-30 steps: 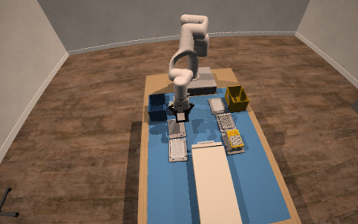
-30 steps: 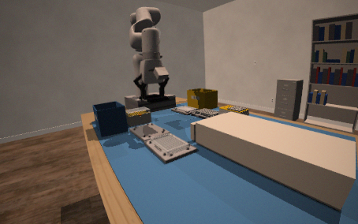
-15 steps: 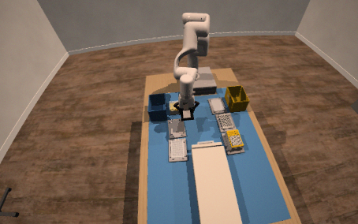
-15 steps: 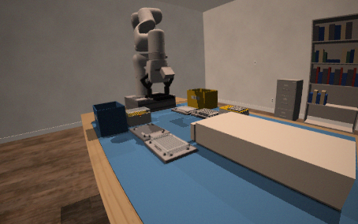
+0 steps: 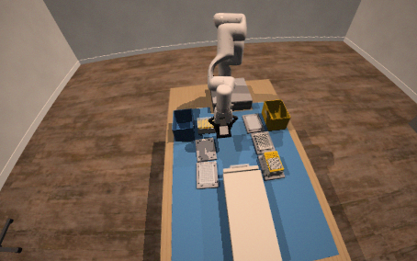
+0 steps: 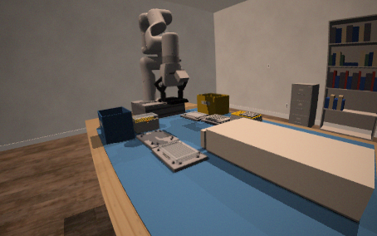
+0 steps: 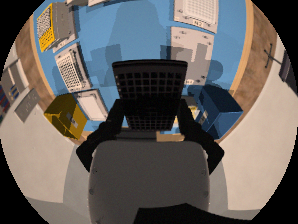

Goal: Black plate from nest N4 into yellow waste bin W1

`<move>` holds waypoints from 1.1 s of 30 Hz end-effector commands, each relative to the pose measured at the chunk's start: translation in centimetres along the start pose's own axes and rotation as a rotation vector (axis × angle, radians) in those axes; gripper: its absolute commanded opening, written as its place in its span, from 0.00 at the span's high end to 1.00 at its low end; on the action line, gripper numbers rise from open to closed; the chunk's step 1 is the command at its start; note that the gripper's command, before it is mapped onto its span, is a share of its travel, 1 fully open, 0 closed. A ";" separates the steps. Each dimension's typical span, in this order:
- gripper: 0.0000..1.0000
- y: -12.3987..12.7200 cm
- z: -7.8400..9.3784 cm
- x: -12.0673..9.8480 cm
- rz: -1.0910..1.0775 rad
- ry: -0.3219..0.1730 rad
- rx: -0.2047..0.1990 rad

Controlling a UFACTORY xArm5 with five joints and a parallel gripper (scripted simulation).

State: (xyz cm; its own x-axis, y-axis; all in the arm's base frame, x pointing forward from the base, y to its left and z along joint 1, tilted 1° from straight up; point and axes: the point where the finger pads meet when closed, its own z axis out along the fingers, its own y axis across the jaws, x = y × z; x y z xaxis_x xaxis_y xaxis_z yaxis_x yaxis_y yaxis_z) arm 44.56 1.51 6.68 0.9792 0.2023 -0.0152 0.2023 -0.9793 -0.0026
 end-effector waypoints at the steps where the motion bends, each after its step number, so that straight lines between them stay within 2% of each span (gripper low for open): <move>1: 1.00 -0.5 -0.2 0.0 0.000 0.004 -0.001; 33: 1.00 -8.0 -0.3 -2.8 0.000 0.007 -0.003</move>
State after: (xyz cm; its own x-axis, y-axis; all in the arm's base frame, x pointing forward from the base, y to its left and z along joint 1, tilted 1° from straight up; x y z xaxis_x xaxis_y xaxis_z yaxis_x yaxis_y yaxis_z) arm 40.51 8.09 6.86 0.9793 0.2022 -0.0121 0.2022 -0.9793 -0.0001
